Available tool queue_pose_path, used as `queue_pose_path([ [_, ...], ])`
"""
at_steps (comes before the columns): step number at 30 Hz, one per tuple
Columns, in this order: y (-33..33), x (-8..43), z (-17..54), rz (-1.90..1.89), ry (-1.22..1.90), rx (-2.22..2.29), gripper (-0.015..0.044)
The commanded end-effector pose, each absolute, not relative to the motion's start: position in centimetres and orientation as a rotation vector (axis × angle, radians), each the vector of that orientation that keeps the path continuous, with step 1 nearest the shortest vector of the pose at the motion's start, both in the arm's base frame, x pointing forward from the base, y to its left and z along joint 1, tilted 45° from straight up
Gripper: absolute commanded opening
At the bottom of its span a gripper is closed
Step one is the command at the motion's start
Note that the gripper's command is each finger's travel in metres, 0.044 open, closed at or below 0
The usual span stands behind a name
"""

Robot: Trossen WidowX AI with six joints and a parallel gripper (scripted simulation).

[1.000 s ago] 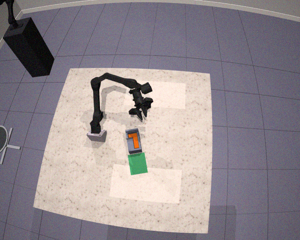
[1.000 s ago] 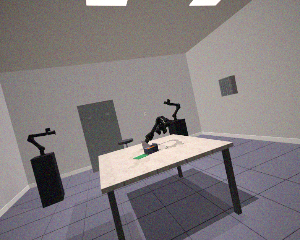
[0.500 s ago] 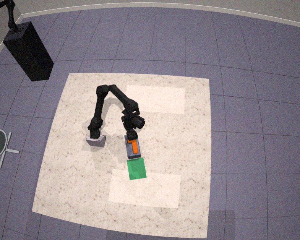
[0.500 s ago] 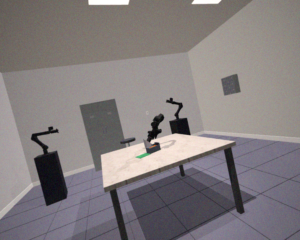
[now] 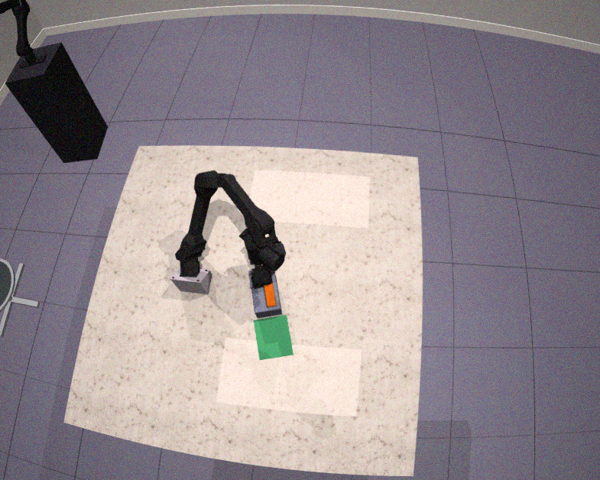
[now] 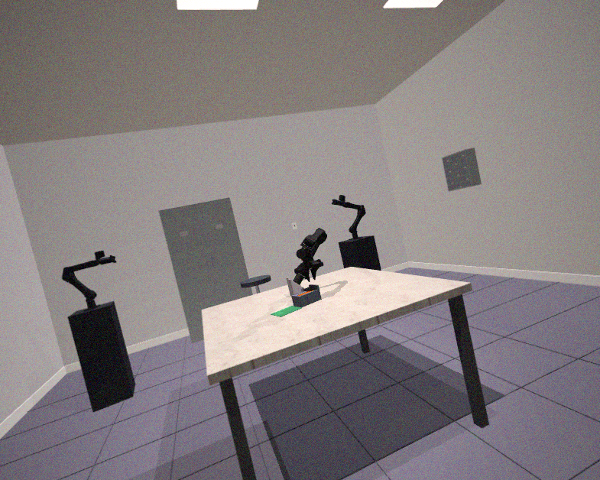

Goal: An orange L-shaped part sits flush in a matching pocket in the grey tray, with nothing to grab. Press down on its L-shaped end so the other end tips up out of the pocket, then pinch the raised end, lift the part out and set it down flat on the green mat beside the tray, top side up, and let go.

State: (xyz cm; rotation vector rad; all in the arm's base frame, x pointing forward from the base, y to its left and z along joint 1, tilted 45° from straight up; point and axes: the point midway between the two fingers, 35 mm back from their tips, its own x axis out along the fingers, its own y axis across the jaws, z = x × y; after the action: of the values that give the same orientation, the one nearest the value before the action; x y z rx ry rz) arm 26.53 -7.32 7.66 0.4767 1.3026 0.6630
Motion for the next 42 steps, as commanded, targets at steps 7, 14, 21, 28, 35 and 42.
queue_pose_path([
  [7, -3.8, 26.7, 4.7, 0.675, 1.305, 0.485, 0.018],
  [14, -3.2, 26.9, 4.0, 0.674, 1.305, 0.485, 0.018],
  [21, -2.4, 27.0, 3.2, 0.674, 1.304, 0.485, 0.018],
  [28, -1.6, 27.1, 2.4, 0.675, 1.304, 0.485, 0.018],
  [35, -1.3, 27.2, 2.1, 0.675, 1.304, 0.486, 0.018],
  [42, -1.3, 27.1, 2.3, 0.679, 1.303, 0.488, 0.018],
])
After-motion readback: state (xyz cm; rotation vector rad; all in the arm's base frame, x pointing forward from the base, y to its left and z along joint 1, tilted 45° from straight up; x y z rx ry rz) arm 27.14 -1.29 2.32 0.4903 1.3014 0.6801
